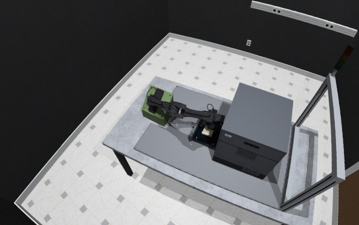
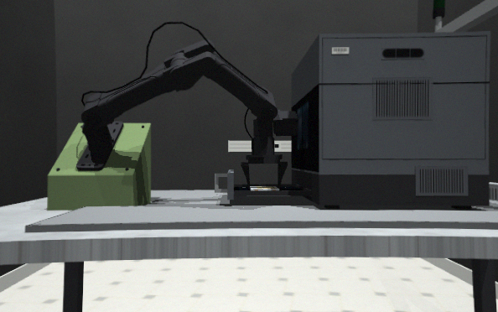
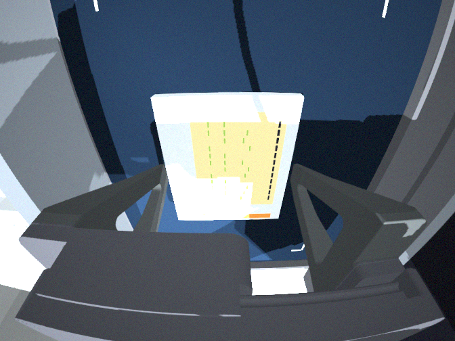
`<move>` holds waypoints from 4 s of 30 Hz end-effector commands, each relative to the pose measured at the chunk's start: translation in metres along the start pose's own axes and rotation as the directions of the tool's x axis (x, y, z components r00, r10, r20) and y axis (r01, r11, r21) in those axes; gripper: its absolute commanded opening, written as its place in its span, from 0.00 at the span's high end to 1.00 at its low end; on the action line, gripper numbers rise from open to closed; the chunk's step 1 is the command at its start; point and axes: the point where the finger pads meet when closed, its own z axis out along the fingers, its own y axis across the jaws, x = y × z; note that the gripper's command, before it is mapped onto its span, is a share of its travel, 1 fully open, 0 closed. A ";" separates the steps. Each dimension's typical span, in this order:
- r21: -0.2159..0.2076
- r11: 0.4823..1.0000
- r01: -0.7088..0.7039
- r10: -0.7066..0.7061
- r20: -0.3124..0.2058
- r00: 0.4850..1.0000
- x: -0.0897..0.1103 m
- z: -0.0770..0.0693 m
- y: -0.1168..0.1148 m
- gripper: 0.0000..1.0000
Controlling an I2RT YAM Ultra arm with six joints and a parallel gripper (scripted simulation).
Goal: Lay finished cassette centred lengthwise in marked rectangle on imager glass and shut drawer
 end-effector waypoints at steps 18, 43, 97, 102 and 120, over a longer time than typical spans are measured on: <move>0.040 0.999 -0.003 0.003 0.011 1.000 -0.003 -0.017 -0.009 0.09; 0.060 0.998 -0.026 0.025 0.017 1.000 0.002 -0.030 -0.017 0.09; 0.056 0.998 -0.023 0.022 0.019 1.000 0.000 -0.094 -0.013 0.09; 0.056 0.998 -0.023 0.022 0.019 1.000 0.000 -0.094 -0.013 0.09; 0.056 0.998 -0.022 0.021 0.019 1.000 0.001 -0.094 -0.013 0.09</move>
